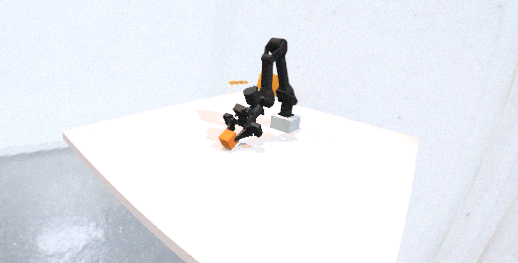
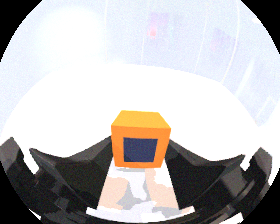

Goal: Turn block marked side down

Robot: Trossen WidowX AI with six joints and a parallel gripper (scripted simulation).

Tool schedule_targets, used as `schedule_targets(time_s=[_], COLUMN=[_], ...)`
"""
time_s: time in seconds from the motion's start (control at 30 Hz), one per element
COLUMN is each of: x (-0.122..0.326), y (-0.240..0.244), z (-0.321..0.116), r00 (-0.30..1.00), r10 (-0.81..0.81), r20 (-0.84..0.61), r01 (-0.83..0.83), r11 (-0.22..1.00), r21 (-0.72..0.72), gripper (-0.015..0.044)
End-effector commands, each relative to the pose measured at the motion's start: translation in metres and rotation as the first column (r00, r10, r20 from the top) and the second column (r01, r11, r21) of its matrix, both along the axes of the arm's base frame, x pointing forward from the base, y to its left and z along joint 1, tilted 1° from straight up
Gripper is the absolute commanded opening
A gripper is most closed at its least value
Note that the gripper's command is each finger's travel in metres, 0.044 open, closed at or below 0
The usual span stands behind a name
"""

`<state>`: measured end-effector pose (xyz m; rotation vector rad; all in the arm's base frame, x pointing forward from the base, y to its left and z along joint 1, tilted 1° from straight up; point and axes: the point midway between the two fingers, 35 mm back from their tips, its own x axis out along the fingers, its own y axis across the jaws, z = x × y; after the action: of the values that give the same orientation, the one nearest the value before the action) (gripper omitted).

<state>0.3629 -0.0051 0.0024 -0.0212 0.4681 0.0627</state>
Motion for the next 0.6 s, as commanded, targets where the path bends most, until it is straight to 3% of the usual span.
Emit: schedule_targets(time_s=[0.0, 0.13, 0.57], x=[-0.0008, -0.0008, -0.0008], y=[0.0010, 0.0010, 0.0010], z=[0.0005, 0.0005, 0.0005], r00=[1.000, 1.000, 1.000], r10=[0.004, 0.004, 0.004], r20=[0.004, 0.004, 0.004], r01=[-0.004, -0.004, -0.004], r11=[1.000, 1.000, 1.000], r21=[0.007, 0.007, 0.007], gripper=[0.0000, 0.0000, 0.0341])
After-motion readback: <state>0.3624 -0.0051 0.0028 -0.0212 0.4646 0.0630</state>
